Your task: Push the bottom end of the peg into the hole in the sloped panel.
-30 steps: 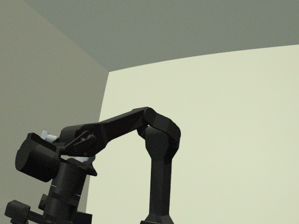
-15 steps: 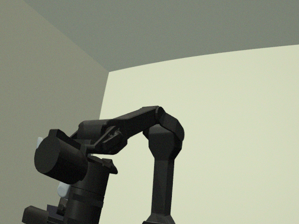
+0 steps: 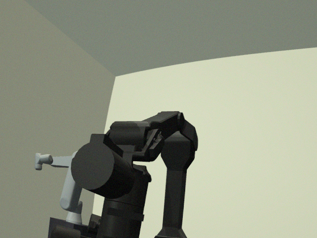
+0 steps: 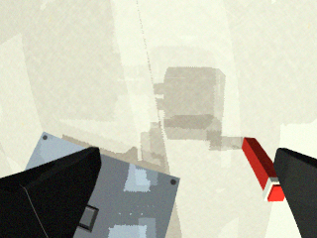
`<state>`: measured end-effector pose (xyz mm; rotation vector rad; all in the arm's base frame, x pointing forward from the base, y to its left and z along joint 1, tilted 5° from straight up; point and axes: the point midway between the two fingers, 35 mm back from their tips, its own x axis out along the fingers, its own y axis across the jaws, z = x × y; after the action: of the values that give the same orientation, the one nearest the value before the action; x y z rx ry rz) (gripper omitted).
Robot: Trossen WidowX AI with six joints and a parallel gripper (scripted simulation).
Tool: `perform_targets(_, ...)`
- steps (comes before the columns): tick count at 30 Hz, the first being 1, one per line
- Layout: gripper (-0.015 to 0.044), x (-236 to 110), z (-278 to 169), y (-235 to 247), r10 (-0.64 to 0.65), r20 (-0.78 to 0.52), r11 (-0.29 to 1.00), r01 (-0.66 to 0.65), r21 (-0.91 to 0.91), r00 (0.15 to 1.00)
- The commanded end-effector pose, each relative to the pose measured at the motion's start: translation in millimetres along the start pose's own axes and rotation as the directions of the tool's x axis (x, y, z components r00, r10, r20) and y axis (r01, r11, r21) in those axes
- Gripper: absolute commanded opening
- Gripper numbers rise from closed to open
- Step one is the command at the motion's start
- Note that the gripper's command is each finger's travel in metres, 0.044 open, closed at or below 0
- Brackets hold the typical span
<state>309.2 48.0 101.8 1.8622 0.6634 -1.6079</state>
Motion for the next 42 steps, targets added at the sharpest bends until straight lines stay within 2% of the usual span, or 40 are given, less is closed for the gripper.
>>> perform_targets(1, 0.0440, -3.4, -9.8, -10.9, -0.012, -0.007, 1.000, 0.012, 0.018, 1.000)
perform_targets(16, 0.0440, -11.9, -34.0, -58.7, -0.050, 0.003, 0.996, 0.050, 0.079, 0.999)
perform_targets(42, 0.0440, 24.9, -35.6, -60.4, -0.051, 0.003, 0.996, 0.050, 0.080, 0.999)
